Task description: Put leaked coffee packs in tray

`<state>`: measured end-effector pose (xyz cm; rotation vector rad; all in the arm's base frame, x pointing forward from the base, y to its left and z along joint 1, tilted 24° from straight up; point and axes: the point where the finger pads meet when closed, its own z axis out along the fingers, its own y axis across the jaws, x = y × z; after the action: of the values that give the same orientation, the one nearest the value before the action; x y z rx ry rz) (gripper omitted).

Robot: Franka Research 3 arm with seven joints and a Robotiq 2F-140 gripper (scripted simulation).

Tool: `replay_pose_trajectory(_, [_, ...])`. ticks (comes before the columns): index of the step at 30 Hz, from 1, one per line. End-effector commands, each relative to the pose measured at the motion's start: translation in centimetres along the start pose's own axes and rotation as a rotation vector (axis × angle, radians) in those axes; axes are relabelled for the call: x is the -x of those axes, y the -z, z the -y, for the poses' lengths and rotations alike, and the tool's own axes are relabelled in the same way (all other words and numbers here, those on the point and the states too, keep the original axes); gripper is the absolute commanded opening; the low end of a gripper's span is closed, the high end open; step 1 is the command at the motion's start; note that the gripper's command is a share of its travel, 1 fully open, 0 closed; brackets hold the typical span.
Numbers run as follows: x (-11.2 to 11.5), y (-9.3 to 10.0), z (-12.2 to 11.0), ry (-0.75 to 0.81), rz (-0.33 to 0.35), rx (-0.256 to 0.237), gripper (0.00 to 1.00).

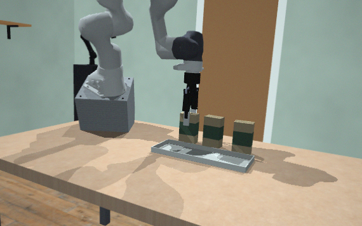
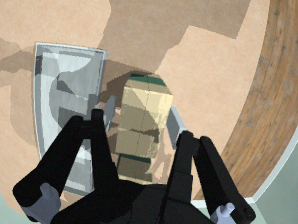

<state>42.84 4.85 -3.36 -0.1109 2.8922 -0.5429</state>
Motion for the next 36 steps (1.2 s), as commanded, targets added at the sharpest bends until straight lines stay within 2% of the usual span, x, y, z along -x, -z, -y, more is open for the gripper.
replay_pose_trajectory(1, [-0.03,-0.08,0.03,-0.005,-0.001,-0.001,0.55])
replay_pose_trajectory(31, [-0.03,-0.08,0.03,-0.005,-0.001,-0.001,0.55])
replay_pose_trajectory(36, [-0.03,0.49,0.03,-0.005,-0.001,-0.001,0.55])
